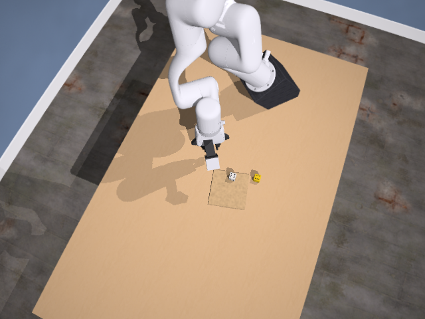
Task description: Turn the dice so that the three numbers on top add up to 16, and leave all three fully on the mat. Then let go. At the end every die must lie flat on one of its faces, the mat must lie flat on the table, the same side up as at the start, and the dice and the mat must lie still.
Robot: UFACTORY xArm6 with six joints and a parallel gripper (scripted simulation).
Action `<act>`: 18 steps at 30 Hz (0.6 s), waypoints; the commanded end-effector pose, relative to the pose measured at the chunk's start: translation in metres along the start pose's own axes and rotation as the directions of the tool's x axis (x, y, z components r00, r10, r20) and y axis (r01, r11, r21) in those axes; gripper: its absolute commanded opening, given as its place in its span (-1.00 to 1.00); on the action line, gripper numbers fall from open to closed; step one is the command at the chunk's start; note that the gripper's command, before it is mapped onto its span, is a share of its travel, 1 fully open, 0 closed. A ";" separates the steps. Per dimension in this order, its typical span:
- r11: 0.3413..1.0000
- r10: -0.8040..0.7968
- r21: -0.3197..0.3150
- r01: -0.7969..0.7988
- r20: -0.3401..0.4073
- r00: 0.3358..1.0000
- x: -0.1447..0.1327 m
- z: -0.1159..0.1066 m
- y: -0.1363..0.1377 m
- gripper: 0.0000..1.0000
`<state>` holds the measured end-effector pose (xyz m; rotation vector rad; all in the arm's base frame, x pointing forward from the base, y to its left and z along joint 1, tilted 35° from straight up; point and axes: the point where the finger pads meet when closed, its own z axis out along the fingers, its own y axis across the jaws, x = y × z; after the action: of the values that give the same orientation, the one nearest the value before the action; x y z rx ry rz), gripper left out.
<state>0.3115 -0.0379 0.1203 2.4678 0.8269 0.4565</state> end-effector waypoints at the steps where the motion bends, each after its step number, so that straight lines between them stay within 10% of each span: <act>1: 1.000 0.000 -0.001 0.000 -0.002 1.000 0.001 0.000 0.001 -0.17; 18: 1.000 0.000 -0.001 0.000 -0.002 1.000 0.001 0.015 0.001 -0.17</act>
<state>0.3168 -0.0424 0.1102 2.4695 0.8277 0.4551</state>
